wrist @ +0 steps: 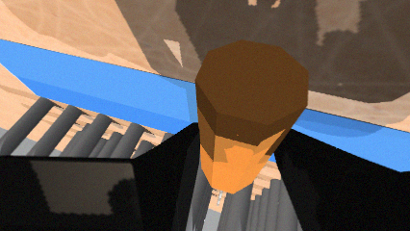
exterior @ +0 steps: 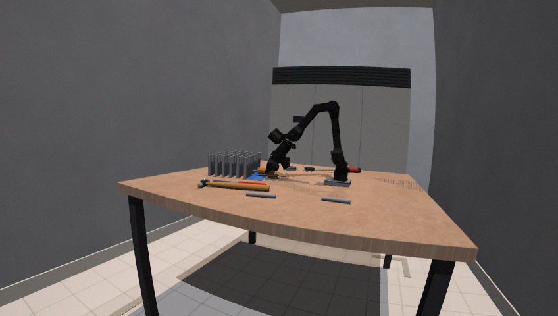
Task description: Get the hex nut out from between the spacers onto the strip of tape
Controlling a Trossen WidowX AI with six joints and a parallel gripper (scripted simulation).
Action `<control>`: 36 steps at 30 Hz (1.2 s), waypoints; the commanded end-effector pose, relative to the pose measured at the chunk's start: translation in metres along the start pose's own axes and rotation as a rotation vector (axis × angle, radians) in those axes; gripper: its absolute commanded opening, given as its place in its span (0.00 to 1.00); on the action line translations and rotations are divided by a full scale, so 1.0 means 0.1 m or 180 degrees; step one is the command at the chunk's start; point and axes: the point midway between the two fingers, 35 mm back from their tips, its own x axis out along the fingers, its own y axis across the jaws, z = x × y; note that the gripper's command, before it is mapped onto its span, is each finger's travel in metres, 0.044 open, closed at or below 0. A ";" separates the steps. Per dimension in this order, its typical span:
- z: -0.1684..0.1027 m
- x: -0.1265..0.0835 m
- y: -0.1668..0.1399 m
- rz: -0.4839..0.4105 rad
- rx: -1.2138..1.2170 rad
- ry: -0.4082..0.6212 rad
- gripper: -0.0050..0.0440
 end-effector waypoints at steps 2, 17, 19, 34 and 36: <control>-0.09 -0.04 0.03 0.0042 0.0014 0.0090 0.00; -0.11 -0.06 0.04 0.0049 0.0017 0.0109 0.00; -0.08 -0.06 0.03 0.0046 0.0015 0.0100 0.00; -0.13 -0.10 0.06 0.0060 0.0014 0.0144 0.00; -0.14 -0.10 0.06 0.0061 0.0014 0.0152 0.00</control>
